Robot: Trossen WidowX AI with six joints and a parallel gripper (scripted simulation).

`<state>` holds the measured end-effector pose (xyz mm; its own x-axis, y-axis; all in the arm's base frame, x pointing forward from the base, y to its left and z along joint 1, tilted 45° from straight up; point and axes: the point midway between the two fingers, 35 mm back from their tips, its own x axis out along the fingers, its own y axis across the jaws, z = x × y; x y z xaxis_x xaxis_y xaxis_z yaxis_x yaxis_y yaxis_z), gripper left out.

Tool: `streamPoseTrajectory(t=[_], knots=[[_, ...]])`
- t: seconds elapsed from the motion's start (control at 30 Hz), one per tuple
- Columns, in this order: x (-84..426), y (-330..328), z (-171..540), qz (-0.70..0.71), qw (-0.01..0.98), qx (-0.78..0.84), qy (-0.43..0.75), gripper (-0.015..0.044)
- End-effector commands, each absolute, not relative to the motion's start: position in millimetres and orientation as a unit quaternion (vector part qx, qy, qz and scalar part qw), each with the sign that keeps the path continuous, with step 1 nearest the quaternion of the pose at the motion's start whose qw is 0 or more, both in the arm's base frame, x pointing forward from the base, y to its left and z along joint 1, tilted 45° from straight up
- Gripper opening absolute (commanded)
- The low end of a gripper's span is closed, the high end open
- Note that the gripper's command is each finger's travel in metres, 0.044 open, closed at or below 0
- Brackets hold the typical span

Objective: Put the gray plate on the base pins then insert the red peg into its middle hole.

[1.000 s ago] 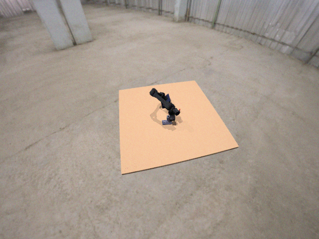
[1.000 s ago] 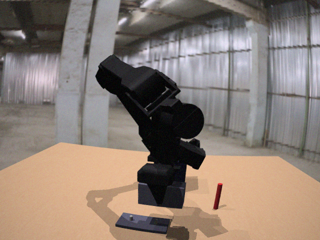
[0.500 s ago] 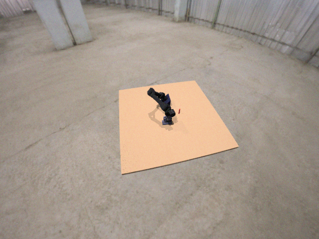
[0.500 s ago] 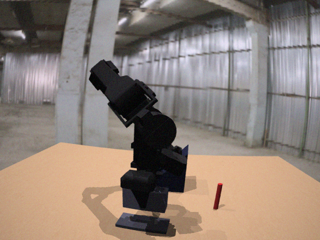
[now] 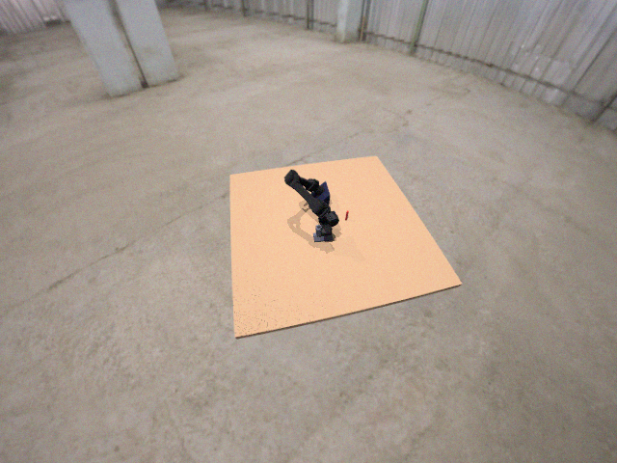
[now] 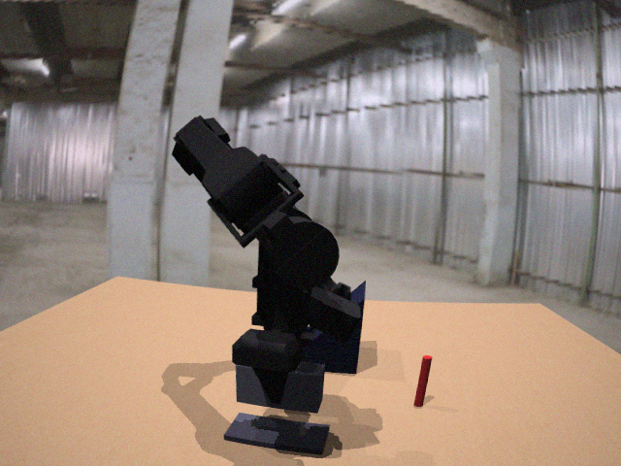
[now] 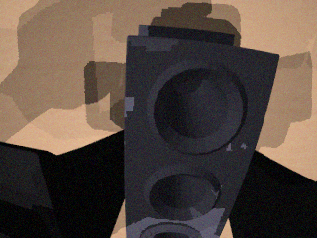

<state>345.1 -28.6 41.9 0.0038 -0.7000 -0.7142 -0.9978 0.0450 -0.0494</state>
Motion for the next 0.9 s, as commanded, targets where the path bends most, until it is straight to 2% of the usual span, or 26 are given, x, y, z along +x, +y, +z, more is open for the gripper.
streamPoseTrajectory(t=[0.0,0.87], knots=[[345.3,-28.9,42.4,0.252,0.294,-0.645,0.658,0.0],[346.1,-47.7,24.5,0.251,0.294,-0.646,0.659,0.0]])
